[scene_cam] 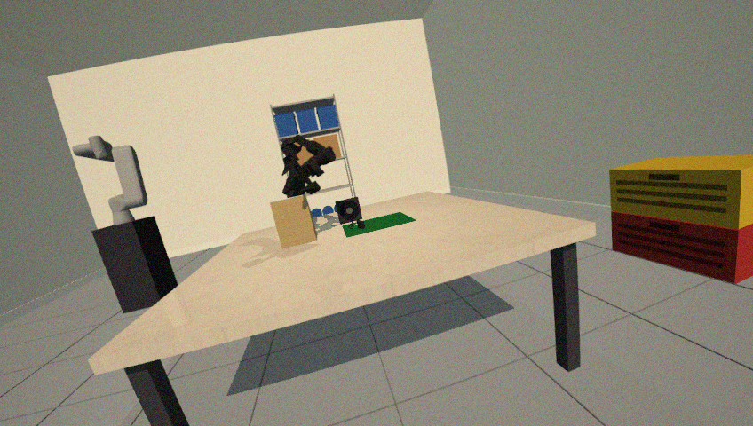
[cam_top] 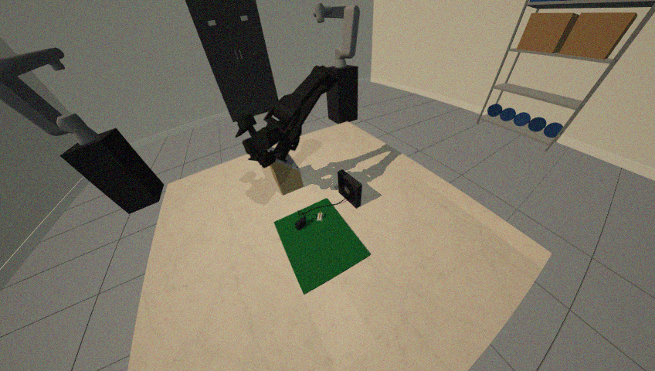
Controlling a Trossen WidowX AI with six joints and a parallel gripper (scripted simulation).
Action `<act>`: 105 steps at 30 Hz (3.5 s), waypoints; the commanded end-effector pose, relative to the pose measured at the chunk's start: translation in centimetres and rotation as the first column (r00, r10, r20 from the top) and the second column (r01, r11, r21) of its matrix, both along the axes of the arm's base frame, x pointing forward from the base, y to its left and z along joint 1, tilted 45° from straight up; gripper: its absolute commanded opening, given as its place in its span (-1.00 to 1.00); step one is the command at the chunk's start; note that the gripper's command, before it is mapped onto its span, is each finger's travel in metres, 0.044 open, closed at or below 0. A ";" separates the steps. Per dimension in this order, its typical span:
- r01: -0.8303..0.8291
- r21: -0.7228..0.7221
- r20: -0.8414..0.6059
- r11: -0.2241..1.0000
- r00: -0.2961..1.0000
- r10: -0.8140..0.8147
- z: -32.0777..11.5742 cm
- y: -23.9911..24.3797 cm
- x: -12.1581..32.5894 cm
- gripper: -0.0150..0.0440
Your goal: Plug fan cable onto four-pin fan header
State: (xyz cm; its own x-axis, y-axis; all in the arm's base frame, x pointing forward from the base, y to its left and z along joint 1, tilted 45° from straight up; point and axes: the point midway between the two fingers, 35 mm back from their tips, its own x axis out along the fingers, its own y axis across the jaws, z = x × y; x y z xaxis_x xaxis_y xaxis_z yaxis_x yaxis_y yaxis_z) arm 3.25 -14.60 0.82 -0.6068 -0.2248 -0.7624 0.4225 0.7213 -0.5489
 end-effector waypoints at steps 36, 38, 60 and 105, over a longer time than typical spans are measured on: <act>-0.565 -0.162 0.687 -0.809 -0.653 0.318 -4.5 16.7 22.6 1.00; -0.565 -0.162 0.687 -0.809 -0.653 0.318 -4.5 16.7 22.6 1.00; -0.565 -0.163 0.688 -0.809 -0.653 0.317 -7.6 19.8 22.8 1.00; -0.558 -0.171 0.686 -0.812 -0.659 0.308 -8.9 21.4 22.8 -0.07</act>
